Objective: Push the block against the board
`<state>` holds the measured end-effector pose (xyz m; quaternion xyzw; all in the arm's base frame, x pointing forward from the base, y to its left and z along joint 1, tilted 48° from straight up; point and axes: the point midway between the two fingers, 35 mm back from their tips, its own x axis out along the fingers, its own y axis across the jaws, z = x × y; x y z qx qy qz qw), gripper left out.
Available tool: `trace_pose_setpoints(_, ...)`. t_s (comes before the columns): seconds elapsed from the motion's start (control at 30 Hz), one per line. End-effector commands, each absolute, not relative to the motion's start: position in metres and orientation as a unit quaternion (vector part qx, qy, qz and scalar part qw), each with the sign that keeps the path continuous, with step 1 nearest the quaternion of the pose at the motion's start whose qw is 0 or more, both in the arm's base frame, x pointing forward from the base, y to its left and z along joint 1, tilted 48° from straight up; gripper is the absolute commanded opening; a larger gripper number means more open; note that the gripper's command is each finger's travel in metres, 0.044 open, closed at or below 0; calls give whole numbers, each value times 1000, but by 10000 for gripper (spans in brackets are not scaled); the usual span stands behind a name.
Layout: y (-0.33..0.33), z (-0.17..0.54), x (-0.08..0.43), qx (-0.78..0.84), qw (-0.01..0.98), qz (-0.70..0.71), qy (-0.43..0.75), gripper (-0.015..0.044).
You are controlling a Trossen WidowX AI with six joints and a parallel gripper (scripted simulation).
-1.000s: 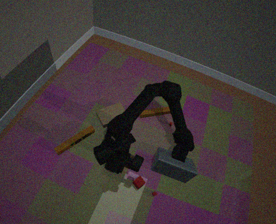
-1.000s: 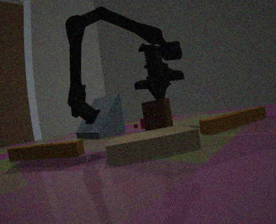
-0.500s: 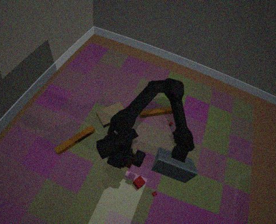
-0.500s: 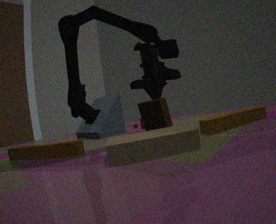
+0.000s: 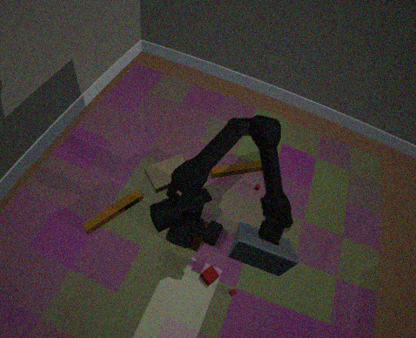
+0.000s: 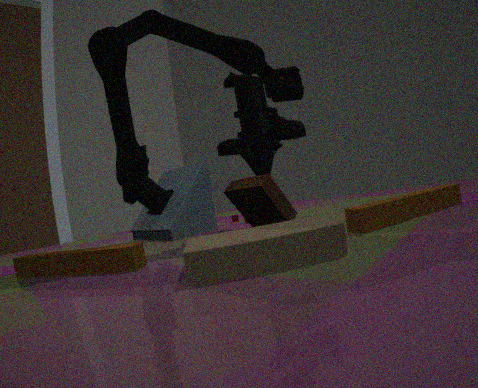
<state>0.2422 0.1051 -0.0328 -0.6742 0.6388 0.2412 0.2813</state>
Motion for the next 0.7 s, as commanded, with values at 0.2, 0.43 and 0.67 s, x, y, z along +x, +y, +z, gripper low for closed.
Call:
trace_pose_setpoints(0.2, 104, -32, 242, -677, 278, 241, 637, 0)
trace_pose_setpoints(0.43, 112, -40, 243, -677, 279, 241, 637, 0)
trace_pose_setpoints(0.67, 120, -48, 243, -677, 279, 242, 637, 0)
